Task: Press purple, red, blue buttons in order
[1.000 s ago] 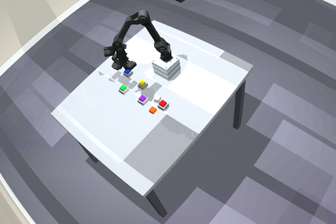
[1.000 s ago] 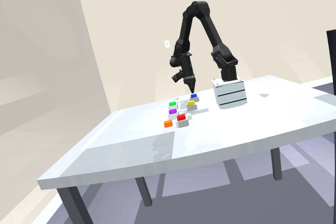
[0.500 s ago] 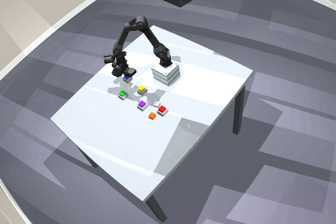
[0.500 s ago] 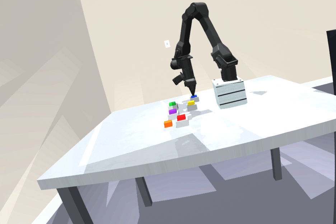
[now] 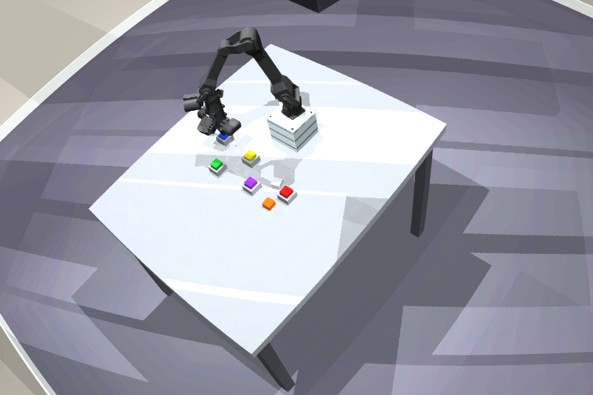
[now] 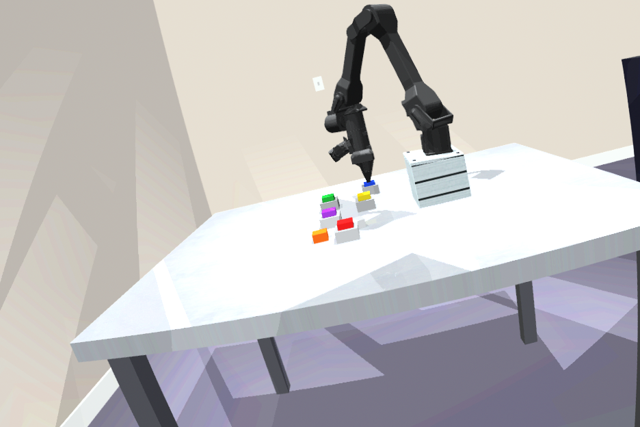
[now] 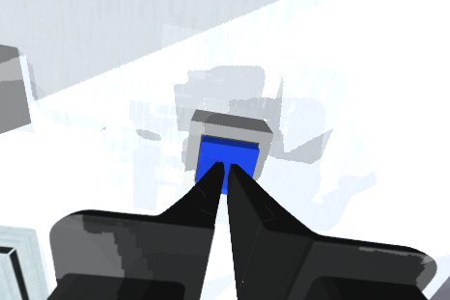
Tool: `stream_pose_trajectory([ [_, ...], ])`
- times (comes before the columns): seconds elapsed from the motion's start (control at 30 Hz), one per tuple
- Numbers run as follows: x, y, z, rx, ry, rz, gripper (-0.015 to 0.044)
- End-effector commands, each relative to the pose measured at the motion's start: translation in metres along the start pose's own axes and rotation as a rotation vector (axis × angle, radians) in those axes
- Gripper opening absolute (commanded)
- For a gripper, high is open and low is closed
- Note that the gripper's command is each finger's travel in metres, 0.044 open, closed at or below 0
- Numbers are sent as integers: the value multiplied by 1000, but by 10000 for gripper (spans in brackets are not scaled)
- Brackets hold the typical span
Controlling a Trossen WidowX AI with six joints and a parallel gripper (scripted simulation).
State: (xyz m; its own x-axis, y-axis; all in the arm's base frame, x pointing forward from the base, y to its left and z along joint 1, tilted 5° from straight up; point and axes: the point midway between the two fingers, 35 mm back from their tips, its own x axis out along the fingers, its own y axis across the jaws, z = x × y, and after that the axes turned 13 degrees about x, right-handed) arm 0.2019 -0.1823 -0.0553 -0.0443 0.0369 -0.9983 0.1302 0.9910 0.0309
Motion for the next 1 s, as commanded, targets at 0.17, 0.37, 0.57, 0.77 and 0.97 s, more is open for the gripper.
stream_pose_trajectory([
  [0.17,-30,0,-1,-7,2,-5,20],
  [0.37,-41,53,28,-29,-11,1,178],
  [0.57,-54,125,57,-24,-18,1,335],
  [0.77,-66,205,64,-20,-20,6,400],
  [0.97,-78,285,47,-16,-18,15,400],
])
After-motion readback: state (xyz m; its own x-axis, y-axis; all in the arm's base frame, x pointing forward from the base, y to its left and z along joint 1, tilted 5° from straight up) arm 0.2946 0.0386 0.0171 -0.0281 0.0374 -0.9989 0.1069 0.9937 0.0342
